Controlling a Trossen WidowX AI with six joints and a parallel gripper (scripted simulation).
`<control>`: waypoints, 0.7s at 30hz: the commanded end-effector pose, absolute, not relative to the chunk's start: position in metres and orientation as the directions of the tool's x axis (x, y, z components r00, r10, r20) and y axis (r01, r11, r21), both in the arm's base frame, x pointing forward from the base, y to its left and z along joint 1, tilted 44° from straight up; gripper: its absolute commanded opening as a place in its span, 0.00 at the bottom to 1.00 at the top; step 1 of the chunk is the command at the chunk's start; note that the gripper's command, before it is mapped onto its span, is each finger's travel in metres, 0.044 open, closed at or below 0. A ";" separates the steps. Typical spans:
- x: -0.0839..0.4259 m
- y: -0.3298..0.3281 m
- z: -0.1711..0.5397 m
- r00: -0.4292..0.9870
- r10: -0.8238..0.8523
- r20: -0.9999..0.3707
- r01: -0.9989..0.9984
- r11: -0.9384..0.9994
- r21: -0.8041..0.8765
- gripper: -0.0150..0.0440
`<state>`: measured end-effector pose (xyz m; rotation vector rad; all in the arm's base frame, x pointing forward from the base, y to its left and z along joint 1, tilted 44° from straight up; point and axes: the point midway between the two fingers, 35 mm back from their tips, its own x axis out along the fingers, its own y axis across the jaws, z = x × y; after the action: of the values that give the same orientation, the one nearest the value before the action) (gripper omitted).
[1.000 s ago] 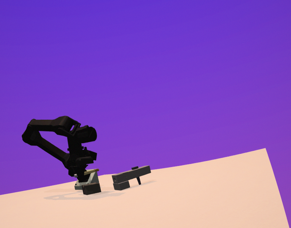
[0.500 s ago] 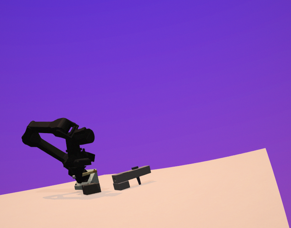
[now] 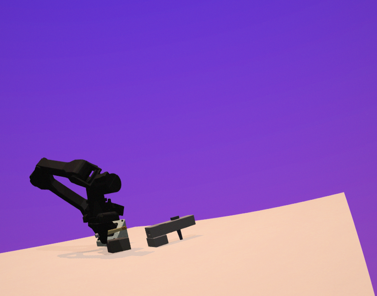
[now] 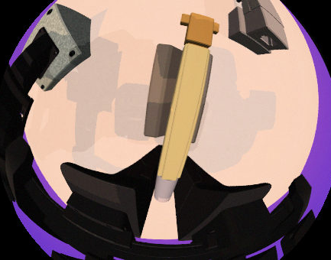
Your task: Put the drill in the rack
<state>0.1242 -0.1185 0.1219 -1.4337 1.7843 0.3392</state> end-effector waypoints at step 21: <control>0.123 -0.139 0.103 -0.030 -0.696 -0.717 -0.910 0.316 -0.268 0.25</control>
<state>0.1237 -0.1362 0.1079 -1.4390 1.7877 0.3332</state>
